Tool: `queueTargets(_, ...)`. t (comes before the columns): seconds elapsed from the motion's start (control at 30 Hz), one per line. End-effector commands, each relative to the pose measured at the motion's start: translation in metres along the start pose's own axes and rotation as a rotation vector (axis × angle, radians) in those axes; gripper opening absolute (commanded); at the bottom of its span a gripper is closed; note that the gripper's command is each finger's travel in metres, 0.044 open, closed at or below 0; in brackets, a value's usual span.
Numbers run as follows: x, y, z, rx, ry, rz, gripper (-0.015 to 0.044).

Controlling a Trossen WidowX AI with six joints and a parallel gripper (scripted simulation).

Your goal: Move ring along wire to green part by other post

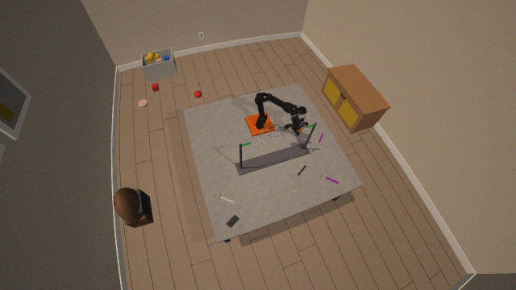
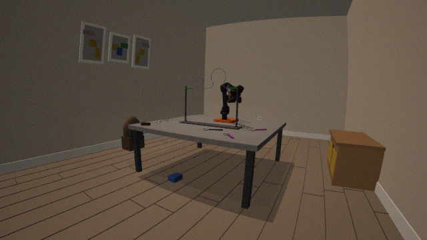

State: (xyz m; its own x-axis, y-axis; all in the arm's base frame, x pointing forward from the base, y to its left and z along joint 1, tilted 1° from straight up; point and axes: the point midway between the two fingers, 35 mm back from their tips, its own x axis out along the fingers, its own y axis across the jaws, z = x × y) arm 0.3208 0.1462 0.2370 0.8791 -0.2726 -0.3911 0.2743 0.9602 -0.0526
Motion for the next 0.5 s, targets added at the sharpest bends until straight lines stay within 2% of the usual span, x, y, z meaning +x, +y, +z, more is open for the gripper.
queueTargets(0.0,-0.001,0.007,0.002,0.018,0.001,0.007,-0.015)
queueTargets(0.47,-0.003,0.021,0.002,0.028,0.002,0.012,-0.015)
